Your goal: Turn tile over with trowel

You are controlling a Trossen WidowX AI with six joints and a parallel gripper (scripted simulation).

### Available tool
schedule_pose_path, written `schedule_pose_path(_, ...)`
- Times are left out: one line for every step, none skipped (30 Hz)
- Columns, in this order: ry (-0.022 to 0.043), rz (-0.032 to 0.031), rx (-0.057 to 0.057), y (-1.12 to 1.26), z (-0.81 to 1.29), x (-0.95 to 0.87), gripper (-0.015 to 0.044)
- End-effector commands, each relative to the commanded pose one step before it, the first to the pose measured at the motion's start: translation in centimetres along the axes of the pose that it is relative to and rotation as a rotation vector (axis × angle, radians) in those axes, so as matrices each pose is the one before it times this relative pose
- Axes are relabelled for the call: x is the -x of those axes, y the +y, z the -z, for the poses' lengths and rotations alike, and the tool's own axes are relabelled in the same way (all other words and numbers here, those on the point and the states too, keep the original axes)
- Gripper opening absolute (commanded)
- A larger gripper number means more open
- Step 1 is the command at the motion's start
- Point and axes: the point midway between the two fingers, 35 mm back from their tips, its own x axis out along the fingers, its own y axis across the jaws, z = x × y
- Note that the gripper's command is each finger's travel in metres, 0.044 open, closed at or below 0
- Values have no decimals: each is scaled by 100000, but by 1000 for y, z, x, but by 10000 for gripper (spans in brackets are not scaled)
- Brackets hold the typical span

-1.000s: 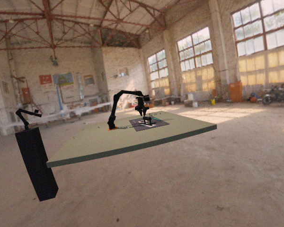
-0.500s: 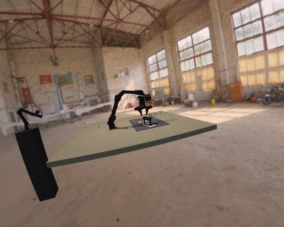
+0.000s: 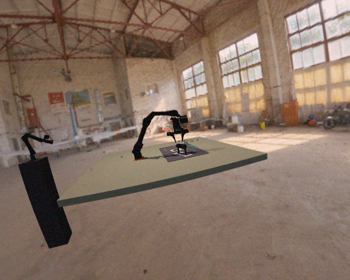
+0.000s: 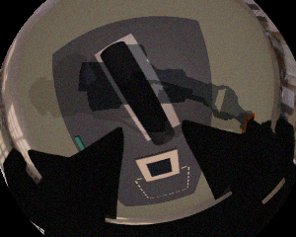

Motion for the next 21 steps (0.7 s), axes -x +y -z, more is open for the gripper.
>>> schedule_pose_path(-545,-13,13698,226,-758,258,270)
schedule_pose_path(-15,9,3471,20,-172,39,270)
schedule_pose_path(-14,10,3471,13,-173,38,270)
schedule_pose_path(-14,10,3471,5,-173,38,270)
schedule_pose_path(-13,11,3471,-2,-173,37,270)
schedule_pose_path(-13,12,3471,-10,-173,36,270)
schedule_pose_path(-12,12,3471,-17,-172,36,270)
schedule_pose_path(-12,13,3471,-24,-171,35,270)
schedule_pose_path(-9,11,2877,-26,-141,29,270)
schedule_pose_path(-5,7,1726,-19,-84,17,270)
schedule_pose_path(-2,2,575,-7,-28,6,270)
schedule_pose_path(0,0,0,0,0,0,270)
schedule_pose_path(0,0,0,0,0,0,270)
schedule_pose_path(0,0,0,0,0,0,270)
schedule_pose_path(0,0,0,0,0,0,270)
schedule_pose_path(0,0,0,2,-2,-26,270)
schedule_pose_path(-1,-1,0,6,-5,-77,270)
schedule_pose_path(-1,-1,0,9,-8,-129,270)
schedule_pose_path(-1,-1,0,10,-9,-159,270)
schedule_pose_path(-1,-1,0,10,-9,-159,270)
schedule_pose_path(-1,-1,0,9,-8,-160,270)
